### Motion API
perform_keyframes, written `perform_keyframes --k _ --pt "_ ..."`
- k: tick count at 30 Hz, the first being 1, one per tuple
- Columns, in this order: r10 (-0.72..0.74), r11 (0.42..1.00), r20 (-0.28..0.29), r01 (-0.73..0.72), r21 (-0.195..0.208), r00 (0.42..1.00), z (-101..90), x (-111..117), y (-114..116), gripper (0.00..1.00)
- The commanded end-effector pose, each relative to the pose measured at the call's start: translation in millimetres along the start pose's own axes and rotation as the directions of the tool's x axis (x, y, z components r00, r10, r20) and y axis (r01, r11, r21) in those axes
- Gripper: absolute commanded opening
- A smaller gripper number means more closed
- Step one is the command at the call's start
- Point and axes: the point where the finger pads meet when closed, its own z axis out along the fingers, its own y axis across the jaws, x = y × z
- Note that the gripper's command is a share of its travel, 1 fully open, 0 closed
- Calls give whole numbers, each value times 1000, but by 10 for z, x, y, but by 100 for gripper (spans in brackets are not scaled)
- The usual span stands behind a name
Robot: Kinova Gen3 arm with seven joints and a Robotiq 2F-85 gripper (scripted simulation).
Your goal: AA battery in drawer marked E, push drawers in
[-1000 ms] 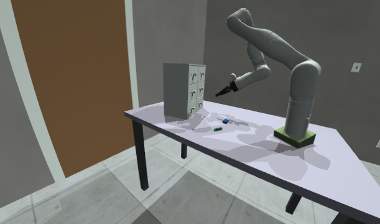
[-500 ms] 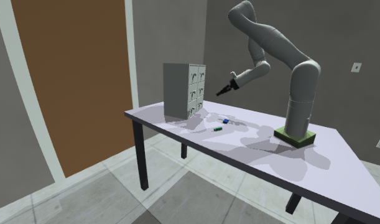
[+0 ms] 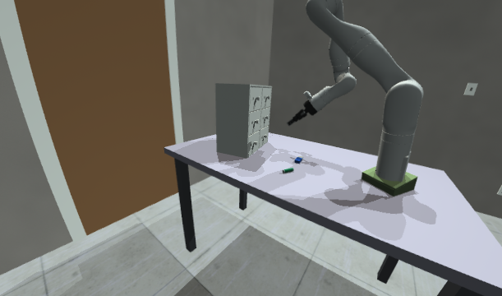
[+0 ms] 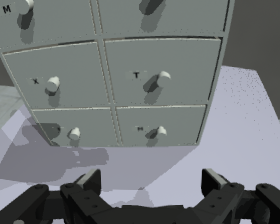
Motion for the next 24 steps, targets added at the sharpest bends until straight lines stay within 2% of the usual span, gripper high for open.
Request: perform_keyframes --k 1,14,16,24 --pt "-12 1000 3 12 3 1000 -27 82 -23 100" --pt "-12 1000 108 12 2 994 -154 99 -22 100" --pt "-12 1000 108 12 2 994 -154 99 -22 100" --pt "-12 1000 167 12 3 986 -227 109 -23 100"
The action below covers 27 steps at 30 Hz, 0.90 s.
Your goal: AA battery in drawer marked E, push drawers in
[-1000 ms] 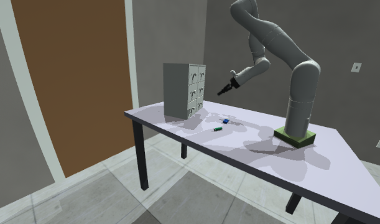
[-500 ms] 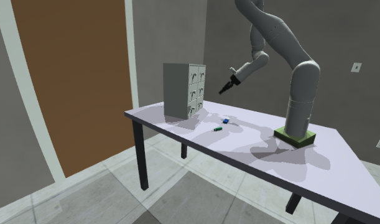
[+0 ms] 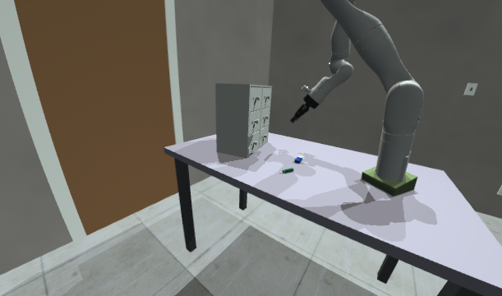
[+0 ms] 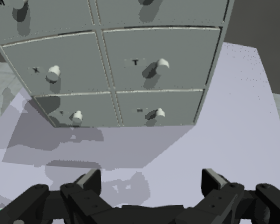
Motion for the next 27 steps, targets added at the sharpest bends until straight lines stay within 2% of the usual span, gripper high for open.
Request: perform_keyframes --k 1,27 --pt "-16 1000 2 16 4 1000 -35 92 -30 100" --pt "-17 1000 152 16 3 988 -220 86 -28 100"
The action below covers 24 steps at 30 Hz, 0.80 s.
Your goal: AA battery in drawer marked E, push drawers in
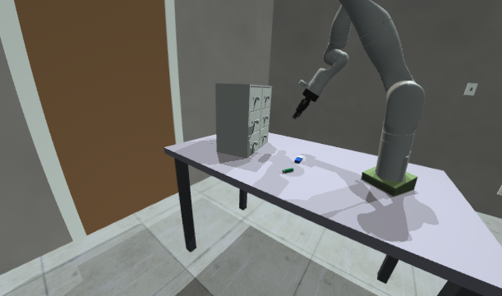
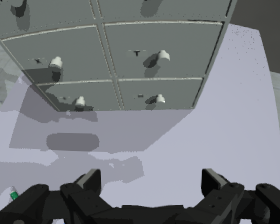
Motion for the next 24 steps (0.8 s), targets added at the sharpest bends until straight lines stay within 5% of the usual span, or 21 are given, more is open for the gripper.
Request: perform_keyframes --k 1,24 --pt "-9 1000 6 9 3 1000 -22 42 -20 100" --pt "-9 1000 151 9 2 989 -196 8 -18 100"
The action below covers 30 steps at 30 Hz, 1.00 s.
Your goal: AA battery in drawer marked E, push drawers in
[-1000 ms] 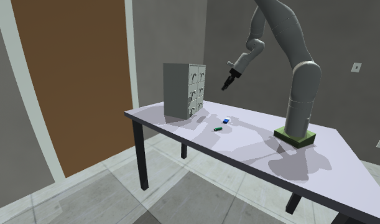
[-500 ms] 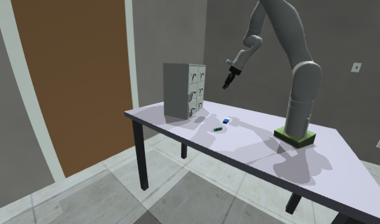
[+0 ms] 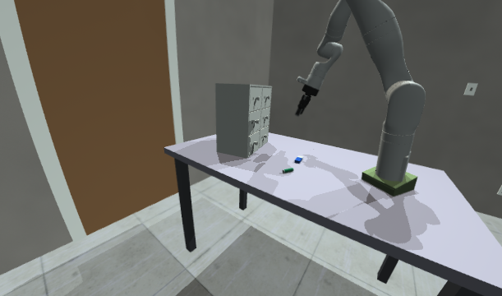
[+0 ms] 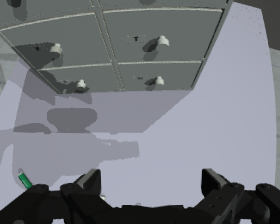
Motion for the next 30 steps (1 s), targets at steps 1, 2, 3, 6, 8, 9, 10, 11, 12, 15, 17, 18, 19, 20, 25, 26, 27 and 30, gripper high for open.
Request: perform_keyframes --k 1,2,3,6,8,9,10,11,12,15,17,18,19,20,25,26,27,30 --pt "-13 1000 11 13 1 1000 -22 46 -20 100" --pt "-13 1000 18 13 1 1000 -31 43 -19 100" --pt "-13 1000 25 13 1 1000 -39 39 -19 100" --pt "-13 1000 47 13 1 999 -65 30 -18 100" --pt "-13 1000 55 13 1 998 -73 28 -19 100" --pt "-13 1000 55 13 1 998 -73 28 -19 100" --pt "-13 1000 62 13 1 998 -82 25 -19 100" --pt "-13 1000 69 13 1 998 -90 22 -19 100" --pt "-12 1000 77 12 1 997 -99 18 -18 100" --pt "-13 1000 99 13 1 995 -125 9 -18 100" --pt "-13 1000 114 13 1 993 -142 3 -18 100" --pt "-13 1000 122 13 1 993 -151 0 -18 100" --pt "-12 1000 129 12 0 992 -160 -3 -17 100" --pt "-12 1000 136 12 0 991 -168 -7 -16 100" --pt "-12 1000 166 13 1 986 -202 -18 -18 100" --pt "-12 1000 166 13 1 986 -202 -18 -18 100" --pt "-12 1000 173 12 1 985 -211 -21 -17 100" --pt "-12 1000 195 12 0 981 -236 -30 -17 100"
